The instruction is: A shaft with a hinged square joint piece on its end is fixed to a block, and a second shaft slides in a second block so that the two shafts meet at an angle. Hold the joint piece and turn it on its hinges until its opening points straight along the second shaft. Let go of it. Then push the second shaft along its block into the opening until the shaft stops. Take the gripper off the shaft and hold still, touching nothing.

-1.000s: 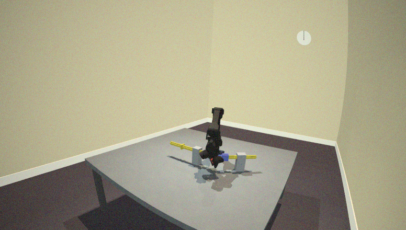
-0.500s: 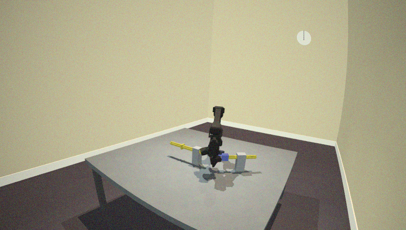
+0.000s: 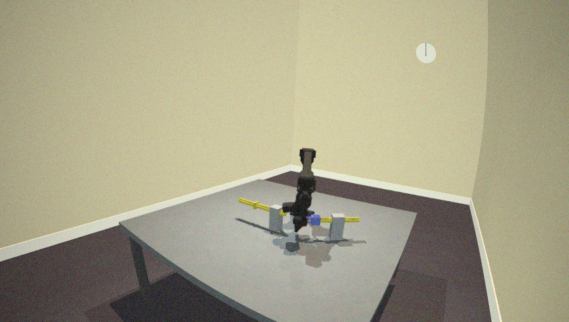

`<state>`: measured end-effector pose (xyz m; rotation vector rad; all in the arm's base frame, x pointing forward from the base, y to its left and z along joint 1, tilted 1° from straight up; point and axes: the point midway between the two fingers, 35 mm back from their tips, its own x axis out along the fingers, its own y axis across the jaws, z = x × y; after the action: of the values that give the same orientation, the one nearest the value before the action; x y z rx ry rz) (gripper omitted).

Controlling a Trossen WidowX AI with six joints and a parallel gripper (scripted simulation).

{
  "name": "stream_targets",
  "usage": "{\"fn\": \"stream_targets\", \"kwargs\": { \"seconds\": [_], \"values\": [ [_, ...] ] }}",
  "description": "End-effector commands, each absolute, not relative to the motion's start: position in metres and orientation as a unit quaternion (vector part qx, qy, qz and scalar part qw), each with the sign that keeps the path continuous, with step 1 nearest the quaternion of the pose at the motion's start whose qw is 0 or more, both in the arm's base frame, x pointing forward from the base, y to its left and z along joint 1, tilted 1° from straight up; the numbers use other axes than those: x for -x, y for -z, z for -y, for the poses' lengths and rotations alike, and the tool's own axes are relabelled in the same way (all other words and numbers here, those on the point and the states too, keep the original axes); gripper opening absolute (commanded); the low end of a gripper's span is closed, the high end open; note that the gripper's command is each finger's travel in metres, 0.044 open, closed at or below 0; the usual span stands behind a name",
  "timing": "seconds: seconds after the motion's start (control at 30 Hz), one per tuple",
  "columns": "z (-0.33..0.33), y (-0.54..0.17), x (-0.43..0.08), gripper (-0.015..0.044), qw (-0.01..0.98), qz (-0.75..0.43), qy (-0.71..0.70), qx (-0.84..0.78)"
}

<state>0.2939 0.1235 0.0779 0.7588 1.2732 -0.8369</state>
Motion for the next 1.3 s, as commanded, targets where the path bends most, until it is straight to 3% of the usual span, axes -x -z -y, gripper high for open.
{"fn": "stream_targets", "kwargs": {
  "seconds": [0.0, 1.0, 1.17, 1.27],
  "values": [
    [-0.1218, -0.0793, -0.2924, 0.0000, 0.659, -0.545, 0.390, -0.342],
    [-0.1209, -0.0795, -0.2921, 0.0000, 0.661, -0.537, 0.398, -0.342],
    [-0.1209, -0.0795, -0.2921, 0.0131, 0.661, -0.537, 0.398, -0.342],
    [-0.1209, -0.0795, -0.2921, 0.0147, 0.661, -0.537, 0.398, -0.342]
  ]
}}
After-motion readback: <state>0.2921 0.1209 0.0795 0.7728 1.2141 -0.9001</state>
